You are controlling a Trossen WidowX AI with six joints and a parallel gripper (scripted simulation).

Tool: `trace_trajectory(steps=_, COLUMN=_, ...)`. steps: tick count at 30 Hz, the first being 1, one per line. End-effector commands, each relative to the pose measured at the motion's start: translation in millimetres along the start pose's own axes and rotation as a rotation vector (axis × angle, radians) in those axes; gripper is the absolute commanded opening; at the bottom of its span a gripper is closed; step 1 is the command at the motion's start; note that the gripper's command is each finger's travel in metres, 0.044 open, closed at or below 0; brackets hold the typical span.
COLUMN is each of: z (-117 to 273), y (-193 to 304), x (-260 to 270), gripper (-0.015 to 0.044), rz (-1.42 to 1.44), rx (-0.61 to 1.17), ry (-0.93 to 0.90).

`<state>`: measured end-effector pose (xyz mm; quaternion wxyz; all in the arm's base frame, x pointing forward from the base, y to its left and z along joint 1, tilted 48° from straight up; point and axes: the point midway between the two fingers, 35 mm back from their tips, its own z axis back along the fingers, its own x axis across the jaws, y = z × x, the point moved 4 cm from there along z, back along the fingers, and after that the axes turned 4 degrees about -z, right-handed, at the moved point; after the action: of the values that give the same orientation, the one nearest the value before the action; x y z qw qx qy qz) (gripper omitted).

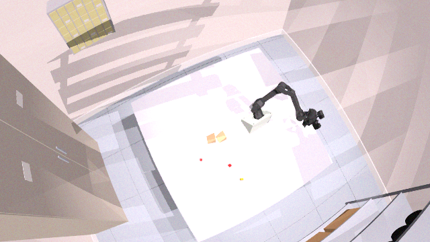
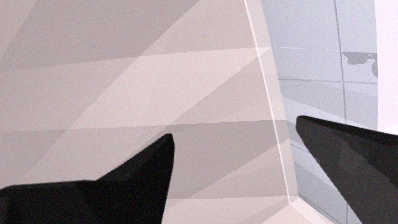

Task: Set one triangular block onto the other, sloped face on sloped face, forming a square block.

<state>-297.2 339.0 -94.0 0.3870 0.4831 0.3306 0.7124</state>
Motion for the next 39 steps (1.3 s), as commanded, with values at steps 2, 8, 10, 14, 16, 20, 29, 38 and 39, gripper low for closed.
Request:
trace_trajectory(steps=2, z=8, y=-4, x=3, gripper=0.0347, rz=0.002, rx=-0.010, ry=-0.016)
trace_trajectory(steps=8, z=56, y=-35, x=23, gripper=0.0190, rz=0.050, rx=-0.137, ry=-0.121)
trace_trajectory(steps=10, z=70, y=-44, x=28, gripper=0.0137, rz=0.070, rx=-0.188, ry=-0.146)
trace_trajectory(steps=14, z=110, y=-62, x=26, gripper=0.0032, rz=-0.019, rx=-0.249, ry=-0.194)
trace_trajectory(steps=16, z=125, y=-71, x=30, gripper=0.0000, rz=0.000, rx=-0.303, ry=-0.213)
trace_trajectory(steps=20, z=155, y=-86, x=34, gripper=0.0000, rz=0.038, rx=-0.412, ry=-0.241)
trace_trajectory(steps=29, z=290, y=-135, x=24, gripper=0.0000, rz=0.136, rx=-0.858, ry=-0.211)
trace_trajectory(steps=38, z=429, y=-149, x=-38, gripper=0.0000, rz=0.132, rx=-1.218, ry=0.047)
trace_trajectory(steps=39, z=443, y=-148, x=-47, gripper=0.0000, rz=0.125, rx=-1.245, ry=0.087)
